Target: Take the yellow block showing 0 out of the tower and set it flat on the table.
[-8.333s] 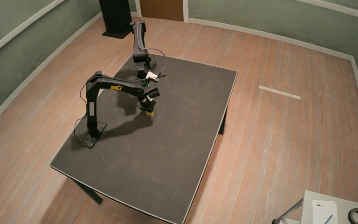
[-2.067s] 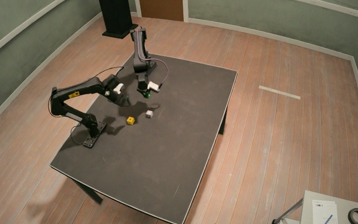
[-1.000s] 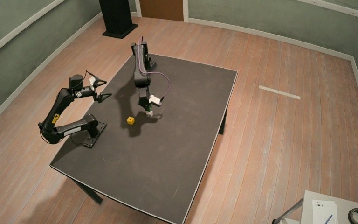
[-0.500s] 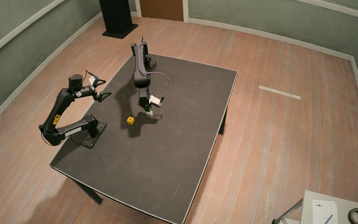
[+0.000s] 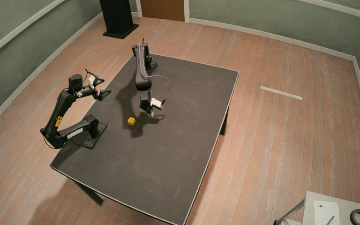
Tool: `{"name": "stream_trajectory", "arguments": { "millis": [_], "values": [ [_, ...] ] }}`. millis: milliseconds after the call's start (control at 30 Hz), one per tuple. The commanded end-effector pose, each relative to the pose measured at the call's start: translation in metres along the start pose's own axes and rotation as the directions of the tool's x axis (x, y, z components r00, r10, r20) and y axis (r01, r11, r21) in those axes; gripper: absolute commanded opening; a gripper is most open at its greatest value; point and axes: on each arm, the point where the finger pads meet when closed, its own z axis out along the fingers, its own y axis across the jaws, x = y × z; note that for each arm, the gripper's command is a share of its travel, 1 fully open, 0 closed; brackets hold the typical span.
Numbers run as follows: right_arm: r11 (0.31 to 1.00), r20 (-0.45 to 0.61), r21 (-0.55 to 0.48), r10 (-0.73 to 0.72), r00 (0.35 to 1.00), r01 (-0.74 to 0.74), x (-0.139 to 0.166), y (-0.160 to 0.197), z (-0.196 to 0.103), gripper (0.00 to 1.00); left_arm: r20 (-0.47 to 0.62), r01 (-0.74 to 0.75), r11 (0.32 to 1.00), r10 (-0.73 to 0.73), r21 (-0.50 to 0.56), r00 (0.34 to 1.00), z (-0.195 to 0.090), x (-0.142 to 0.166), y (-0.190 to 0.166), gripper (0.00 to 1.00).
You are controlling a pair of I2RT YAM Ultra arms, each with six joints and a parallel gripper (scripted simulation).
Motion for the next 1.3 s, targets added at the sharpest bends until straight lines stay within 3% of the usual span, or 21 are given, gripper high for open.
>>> {"name": "stream_trajectory", "arguments": {
  "millis": [0, 800, 900, 1267],
  "values": [
    [1.0, 0.049, -0.028, 0.007, 0.999, -0.006, -0.007, 0.004, -0.009, 1.0, 0.02, 0.003, 0.999, -0.004, 0.034, 1.0, -0.008, -0.006, -0.002, 0.27],
    [0.999, 0.048, -0.033, 0.006, 0.999, -0.004, -0.007, 0.005, -0.009, 1.0, 0.02, 0.001, 0.999, -0.002, 0.034, 1.0, 0.004, -0.003, -0.003, 0.27],
    [0.999, 0.048, -0.033, 0.006, 0.999, -0.004, -0.007, 0.005, -0.009, 1.0, 0.024, 0.003, 0.999, -0.004, 0.037, 1.0, 0.002, -0.006, -0.002, 0.54],
    [0.999, 0.048, -0.033, 0.006, 0.999, -0.004, -0.007, 0.005, -0.009, 1.0, 0.043, -0.001, 0.998, -0.002, 0.066, 0.999, -0.017, -0.008, 0.0, 0.56]
  ]
}}
